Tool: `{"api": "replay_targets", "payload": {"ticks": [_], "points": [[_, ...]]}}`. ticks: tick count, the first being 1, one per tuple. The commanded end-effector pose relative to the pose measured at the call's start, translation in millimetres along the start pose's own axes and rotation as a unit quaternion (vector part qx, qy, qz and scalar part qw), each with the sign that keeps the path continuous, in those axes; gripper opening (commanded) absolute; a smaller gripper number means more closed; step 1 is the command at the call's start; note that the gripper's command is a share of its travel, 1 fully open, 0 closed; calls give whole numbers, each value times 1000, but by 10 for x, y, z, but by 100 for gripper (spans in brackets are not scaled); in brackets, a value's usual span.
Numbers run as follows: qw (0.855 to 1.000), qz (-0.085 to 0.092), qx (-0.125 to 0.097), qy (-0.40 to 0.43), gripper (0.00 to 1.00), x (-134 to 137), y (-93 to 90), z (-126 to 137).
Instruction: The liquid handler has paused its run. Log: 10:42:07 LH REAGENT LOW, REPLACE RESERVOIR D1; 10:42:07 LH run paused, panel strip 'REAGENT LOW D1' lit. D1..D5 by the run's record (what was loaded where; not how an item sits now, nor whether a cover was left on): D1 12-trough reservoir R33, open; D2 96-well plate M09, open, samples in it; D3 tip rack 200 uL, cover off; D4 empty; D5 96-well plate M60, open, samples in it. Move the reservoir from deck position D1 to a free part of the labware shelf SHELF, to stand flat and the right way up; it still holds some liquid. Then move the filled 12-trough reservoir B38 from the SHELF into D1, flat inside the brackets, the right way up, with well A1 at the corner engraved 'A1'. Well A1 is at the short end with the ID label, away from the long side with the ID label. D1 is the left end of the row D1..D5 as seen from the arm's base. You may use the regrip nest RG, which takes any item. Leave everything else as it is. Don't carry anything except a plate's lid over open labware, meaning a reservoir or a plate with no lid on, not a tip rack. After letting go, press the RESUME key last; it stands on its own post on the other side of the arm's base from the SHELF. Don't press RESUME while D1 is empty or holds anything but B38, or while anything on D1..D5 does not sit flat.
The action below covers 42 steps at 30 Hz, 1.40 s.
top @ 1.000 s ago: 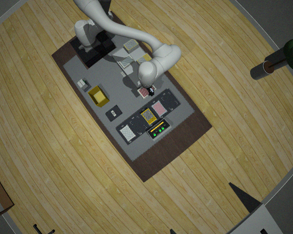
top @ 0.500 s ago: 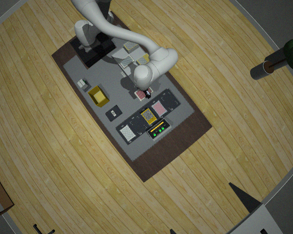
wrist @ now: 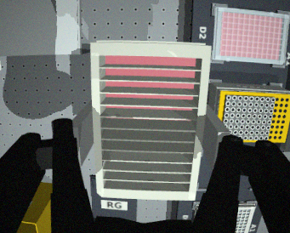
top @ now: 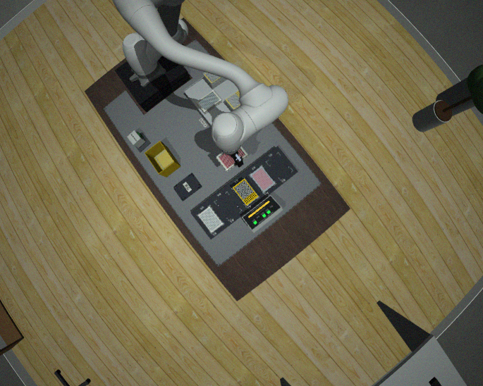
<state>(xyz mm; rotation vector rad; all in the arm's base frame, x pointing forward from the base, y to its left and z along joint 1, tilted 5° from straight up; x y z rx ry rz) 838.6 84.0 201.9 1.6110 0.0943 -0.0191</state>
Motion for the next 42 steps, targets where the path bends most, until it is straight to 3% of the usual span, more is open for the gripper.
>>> {"api": "replay_targets", "payload": {"ticks": [1, 15, 42], "points": [[1000, 0, 0, 0, 0, 0, 2, 79], [1000, 0, 0, 0, 0, 3, 2, 298], [1000, 0, 0, 0, 0, -580, 2, 306]]}}
Point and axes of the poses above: the point where the finger pads meet when closed, its own y axis back along the fingers, its own x axis across the jaws, z = x × y, the point moved 6 cm from there along y, back along the fingers
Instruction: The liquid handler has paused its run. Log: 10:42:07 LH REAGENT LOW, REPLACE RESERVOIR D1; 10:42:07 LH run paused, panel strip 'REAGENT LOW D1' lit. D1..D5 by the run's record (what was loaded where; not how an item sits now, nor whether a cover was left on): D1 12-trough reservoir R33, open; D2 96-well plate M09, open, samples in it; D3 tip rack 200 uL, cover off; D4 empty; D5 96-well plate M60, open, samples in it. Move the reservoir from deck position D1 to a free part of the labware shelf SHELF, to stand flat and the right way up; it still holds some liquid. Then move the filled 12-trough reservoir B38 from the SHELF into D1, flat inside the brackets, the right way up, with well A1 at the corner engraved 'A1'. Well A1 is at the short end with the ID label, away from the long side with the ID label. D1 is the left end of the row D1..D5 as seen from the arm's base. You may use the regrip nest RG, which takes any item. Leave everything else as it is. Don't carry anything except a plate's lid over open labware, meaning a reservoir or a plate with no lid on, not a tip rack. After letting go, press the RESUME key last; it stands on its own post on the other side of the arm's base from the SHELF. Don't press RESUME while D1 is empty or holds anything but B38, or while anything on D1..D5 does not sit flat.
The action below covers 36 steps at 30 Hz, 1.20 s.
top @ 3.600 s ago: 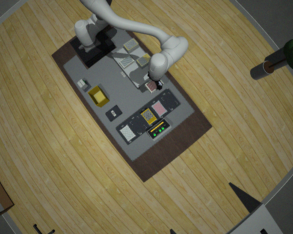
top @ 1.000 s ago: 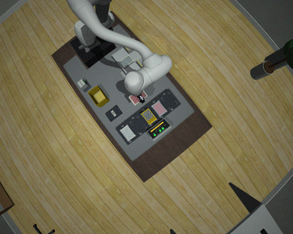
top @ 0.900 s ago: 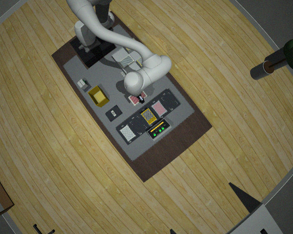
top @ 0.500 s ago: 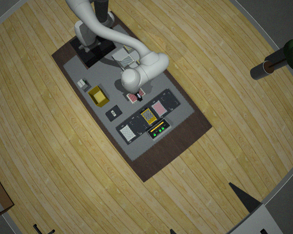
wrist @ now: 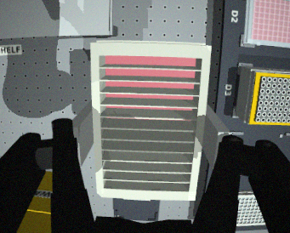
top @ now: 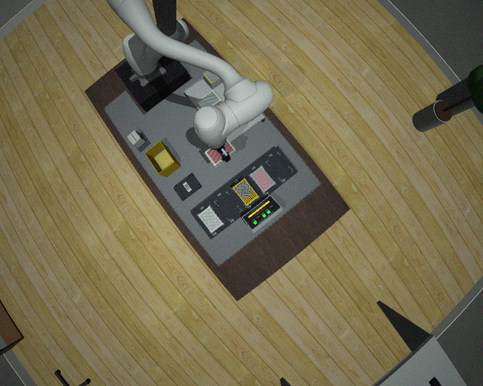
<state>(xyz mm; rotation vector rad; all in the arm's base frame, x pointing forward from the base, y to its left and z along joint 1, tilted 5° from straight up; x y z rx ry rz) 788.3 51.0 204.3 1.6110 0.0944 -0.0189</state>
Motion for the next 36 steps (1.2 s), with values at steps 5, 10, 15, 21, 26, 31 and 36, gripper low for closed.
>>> {"api": "replay_targets", "payload": {"ticks": [5, 10, 15, 21, 26, 31, 36], "points": [[1000, 0, 0, 0, 0, -131, 1, 2], [1000, 0, 0, 0, 0, -247, 1, 3], [1000, 0, 0, 0, 0, -364, 1, 5], [1000, 0, 0, 0, 0, -457, 1, 6], [1000, 0, 0, 0, 0, -574, 1, 7], [1000, 0, 0, 0, 0, -690, 1, 9], [1000, 0, 0, 0, 0, -784, 1, 10]]}}
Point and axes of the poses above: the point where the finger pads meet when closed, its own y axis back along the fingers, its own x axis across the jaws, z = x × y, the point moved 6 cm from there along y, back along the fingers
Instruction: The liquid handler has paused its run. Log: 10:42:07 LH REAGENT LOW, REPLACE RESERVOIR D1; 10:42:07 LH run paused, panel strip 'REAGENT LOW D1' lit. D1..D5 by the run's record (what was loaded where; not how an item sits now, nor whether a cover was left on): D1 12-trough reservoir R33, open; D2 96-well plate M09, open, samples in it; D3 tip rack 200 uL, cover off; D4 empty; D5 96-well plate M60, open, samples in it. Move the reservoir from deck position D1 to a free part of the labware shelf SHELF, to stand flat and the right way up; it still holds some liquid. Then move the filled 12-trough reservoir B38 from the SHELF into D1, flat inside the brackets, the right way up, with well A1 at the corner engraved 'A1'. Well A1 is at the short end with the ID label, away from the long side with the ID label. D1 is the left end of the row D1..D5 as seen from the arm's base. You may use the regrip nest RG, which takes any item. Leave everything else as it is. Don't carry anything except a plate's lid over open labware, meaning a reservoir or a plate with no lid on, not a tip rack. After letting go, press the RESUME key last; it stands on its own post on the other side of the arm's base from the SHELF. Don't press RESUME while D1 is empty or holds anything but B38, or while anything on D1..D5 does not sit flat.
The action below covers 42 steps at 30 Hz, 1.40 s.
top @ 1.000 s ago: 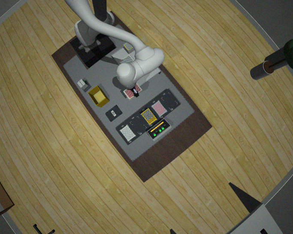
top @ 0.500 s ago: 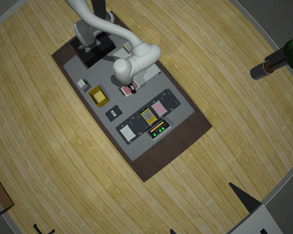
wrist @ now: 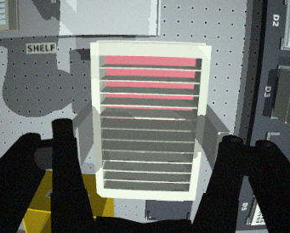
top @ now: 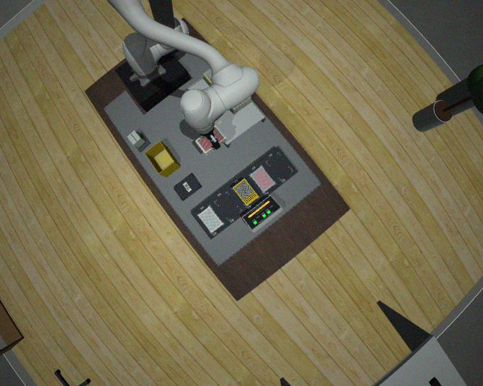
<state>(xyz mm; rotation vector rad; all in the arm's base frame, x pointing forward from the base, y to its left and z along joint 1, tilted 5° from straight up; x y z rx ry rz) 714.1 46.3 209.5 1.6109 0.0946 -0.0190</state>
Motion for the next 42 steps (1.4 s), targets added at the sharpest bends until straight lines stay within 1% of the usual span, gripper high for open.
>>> {"api": "replay_targets", "payload": {"ticks": [1, 16, 18, 22, 25, 42], "points": [[1000, 0, 0, 0, 0, -38, 1, 0], [1000, 0, 0, 0, 0, -388, 1, 5], [1000, 0, 0, 0, 0, -388, 1, 5], [1000, 0, 0, 0, 0, -482, 1, 6], [1000, 0, 0, 0, 0, -487, 1, 6], [1000, 0, 0, 0, 0, -491, 1, -344]]}}
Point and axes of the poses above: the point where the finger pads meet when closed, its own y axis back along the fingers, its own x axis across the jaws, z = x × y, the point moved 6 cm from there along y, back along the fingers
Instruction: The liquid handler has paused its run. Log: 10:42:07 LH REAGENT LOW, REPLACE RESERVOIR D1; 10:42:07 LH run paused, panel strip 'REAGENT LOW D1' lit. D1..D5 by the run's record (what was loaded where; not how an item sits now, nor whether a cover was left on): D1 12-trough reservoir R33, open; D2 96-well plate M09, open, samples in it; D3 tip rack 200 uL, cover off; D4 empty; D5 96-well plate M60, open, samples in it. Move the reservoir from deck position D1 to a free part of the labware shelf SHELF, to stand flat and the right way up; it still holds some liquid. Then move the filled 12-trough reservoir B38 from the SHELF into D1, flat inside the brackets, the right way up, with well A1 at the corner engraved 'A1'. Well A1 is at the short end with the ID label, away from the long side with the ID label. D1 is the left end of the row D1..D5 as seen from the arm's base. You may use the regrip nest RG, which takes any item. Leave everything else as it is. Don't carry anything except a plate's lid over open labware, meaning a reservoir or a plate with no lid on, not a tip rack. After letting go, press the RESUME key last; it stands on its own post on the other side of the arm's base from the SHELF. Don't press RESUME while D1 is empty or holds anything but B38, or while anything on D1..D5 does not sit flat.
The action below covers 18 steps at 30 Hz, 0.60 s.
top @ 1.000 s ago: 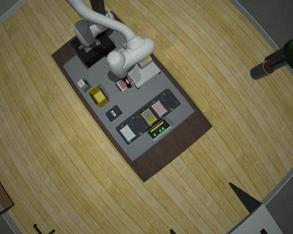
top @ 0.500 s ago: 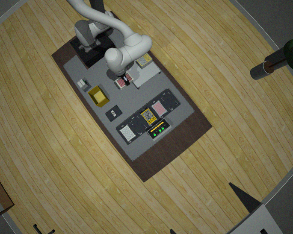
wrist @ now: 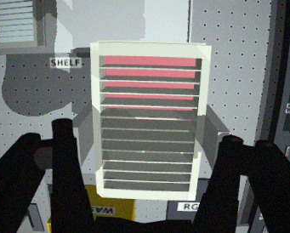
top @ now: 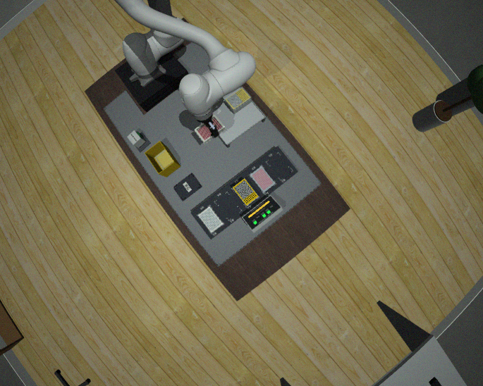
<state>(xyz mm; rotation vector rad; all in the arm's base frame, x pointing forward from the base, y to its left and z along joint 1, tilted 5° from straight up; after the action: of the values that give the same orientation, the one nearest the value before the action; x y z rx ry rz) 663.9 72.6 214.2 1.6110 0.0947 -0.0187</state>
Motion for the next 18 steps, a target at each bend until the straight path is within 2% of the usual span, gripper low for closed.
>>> {"api": "replay_targets", "payload": {"ticks": [1, 18], "points": [[1000, 0, 0, 0, 0, -2, 2, -80], [1000, 0, 0, 0, 0, -6, 2, -430]]}}
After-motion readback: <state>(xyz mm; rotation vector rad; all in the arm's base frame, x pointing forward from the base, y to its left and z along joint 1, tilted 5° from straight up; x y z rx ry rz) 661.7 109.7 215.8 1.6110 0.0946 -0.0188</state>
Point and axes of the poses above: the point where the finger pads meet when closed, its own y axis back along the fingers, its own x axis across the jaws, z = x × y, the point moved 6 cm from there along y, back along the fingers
